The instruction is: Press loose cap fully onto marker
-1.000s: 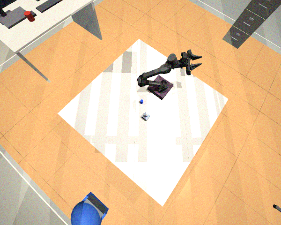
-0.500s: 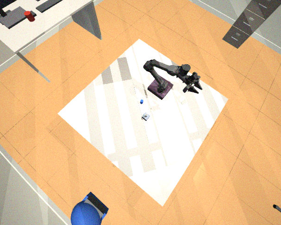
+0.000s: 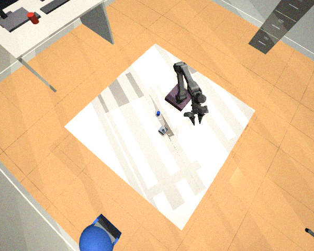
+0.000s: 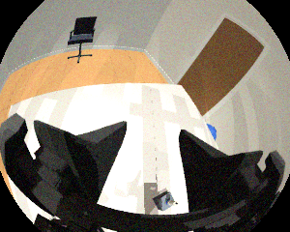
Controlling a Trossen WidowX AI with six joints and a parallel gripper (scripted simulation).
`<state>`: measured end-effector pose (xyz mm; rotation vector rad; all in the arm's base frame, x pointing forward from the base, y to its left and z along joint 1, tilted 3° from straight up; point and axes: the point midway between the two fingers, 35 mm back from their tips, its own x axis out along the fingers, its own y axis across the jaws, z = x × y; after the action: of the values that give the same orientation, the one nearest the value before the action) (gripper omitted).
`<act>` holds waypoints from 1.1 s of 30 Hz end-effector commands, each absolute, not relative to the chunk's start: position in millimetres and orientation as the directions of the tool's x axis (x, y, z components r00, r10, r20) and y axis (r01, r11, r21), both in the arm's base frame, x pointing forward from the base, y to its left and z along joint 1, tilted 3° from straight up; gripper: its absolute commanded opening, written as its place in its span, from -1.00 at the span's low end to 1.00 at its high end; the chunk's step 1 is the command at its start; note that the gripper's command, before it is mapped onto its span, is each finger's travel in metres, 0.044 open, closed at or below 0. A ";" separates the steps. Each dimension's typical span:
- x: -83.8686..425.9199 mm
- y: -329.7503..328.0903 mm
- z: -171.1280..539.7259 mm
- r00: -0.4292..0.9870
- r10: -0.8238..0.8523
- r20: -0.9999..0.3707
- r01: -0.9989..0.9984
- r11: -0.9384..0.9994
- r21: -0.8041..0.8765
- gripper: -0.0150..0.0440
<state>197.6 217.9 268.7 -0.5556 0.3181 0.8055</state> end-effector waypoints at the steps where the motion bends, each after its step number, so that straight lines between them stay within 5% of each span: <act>1: 229.6 183.9 243.1 0.686 0.443 -0.577 -0.697 0.626 -0.348 0.36; 16: 264.7 -2.3 148.3 0.408 -0.047 -0.912 -0.414 0.881 -0.231 0.36; 25: 212.8 -90.6 112.2 0.089 -0.057 -0.994 -0.146 0.987 -0.070 0.36; 33: 210.6 -95.6 82.8 0.067 -0.048 -0.997 -0.123 0.991 -0.056 0.36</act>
<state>211.8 -96.8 104.3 -0.1470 1.4827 0.0417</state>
